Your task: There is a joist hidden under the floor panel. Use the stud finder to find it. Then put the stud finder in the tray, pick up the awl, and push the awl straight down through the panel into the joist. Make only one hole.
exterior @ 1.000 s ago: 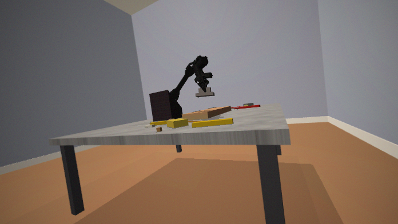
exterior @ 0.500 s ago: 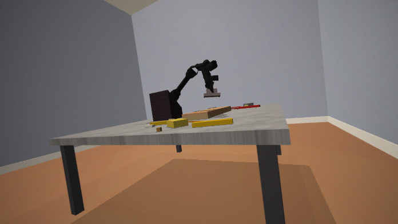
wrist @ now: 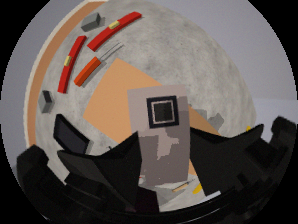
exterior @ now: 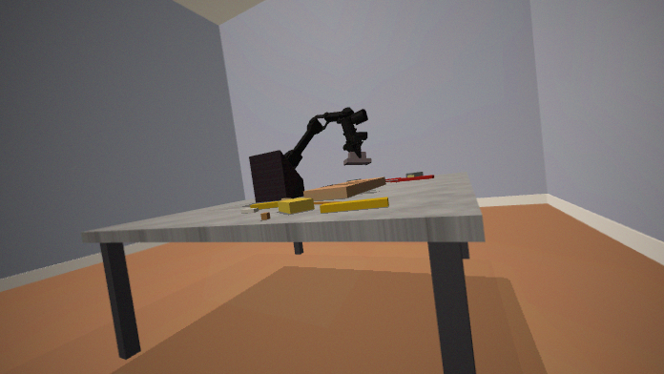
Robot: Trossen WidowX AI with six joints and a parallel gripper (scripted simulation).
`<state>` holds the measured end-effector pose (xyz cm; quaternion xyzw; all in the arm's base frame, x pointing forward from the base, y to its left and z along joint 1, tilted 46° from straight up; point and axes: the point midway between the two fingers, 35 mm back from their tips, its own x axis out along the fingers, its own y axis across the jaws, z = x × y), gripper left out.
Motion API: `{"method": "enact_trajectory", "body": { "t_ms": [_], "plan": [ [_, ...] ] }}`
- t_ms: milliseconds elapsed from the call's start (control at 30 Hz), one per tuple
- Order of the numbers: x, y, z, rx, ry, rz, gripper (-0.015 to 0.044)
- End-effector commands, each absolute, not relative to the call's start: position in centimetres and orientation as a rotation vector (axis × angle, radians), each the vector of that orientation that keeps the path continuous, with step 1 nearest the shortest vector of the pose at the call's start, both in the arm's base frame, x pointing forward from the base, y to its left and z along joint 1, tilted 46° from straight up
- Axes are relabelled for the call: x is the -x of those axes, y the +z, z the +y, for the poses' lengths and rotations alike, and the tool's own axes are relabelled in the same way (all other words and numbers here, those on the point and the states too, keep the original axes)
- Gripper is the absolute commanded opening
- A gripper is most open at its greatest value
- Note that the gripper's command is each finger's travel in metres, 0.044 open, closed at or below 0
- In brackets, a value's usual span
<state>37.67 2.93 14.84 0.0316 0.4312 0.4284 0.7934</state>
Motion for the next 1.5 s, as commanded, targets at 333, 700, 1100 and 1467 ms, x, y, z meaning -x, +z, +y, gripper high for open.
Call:
{"method": "enact_trajectory", "body": {
  "t_ms": [333,700,1100,1467],
  "plan": [
    [-32.8,20.1,9.7,0.100,1.073,0.783,0.0000],
    [-28.0,22.9,13.8,0.206,1.189,0.670,0.0000],
    [-22.0,25.2,16.9,0.307,1.317,0.533,0.0000],
    [-16.3,26.5,18.6,0.385,1.434,0.395,0.0000]
  ]
}}
